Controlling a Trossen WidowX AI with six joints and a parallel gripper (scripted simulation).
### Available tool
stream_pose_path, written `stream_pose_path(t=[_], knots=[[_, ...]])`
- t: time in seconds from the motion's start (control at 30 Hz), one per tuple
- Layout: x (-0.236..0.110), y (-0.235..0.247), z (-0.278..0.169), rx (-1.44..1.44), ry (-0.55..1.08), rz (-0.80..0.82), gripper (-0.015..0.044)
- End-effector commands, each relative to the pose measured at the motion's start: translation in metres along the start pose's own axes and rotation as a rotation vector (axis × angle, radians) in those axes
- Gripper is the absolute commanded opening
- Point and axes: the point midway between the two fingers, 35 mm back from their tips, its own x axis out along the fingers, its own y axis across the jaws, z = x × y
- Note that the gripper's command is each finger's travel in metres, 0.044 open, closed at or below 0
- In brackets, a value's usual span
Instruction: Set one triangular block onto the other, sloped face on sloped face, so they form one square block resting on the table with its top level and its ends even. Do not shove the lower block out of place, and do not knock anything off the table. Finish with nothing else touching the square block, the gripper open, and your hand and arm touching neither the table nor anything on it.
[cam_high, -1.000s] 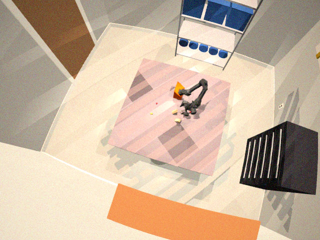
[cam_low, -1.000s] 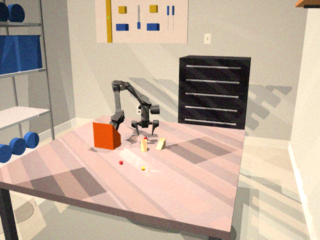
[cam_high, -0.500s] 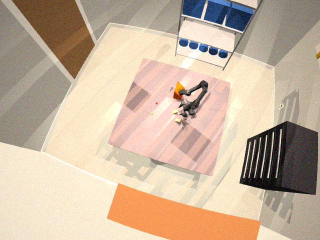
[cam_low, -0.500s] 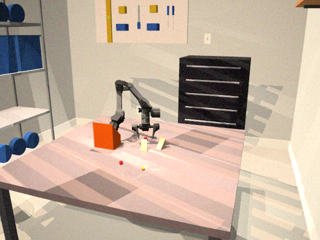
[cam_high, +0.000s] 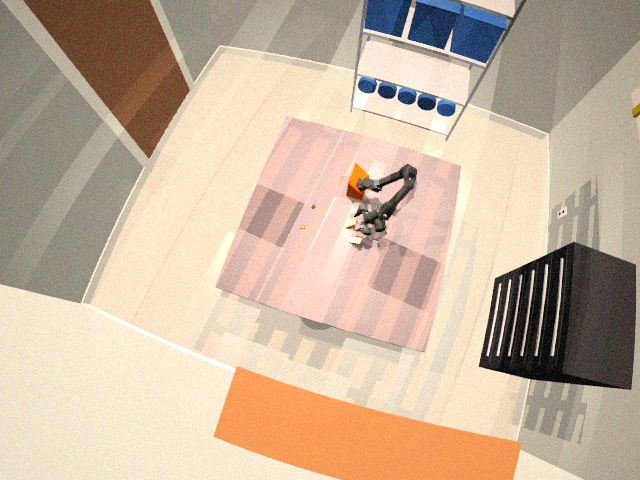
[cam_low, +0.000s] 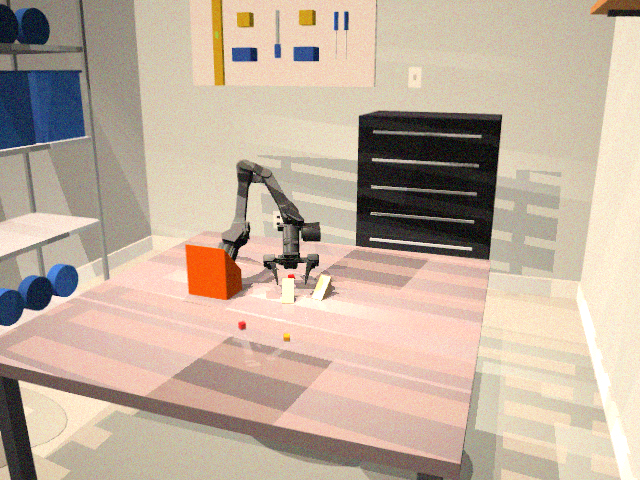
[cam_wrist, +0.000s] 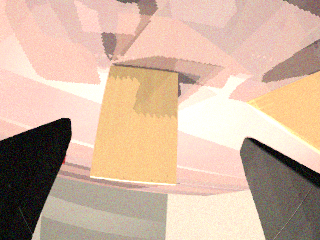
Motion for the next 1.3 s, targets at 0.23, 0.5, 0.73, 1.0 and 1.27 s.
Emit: stream_pose_path(t=[0.23, 0.5, 0.73, 1.0, 1.27], knots=[[0.02, 0.006, -0.001, 0.004, 0.005, 0.016, 0.044], [0.032, 0.009, -0.001, 0.004, 0.005, 0.017, 0.044], [0.04, 0.012, -0.001, 0.004, 0.005, 0.017, 0.044], [0.04, 0.012, -0.001, 0.004, 0.005, 0.017, 0.023], [0.04, 0.012, -0.001, 0.004, 0.005, 0.017, 0.0138]])
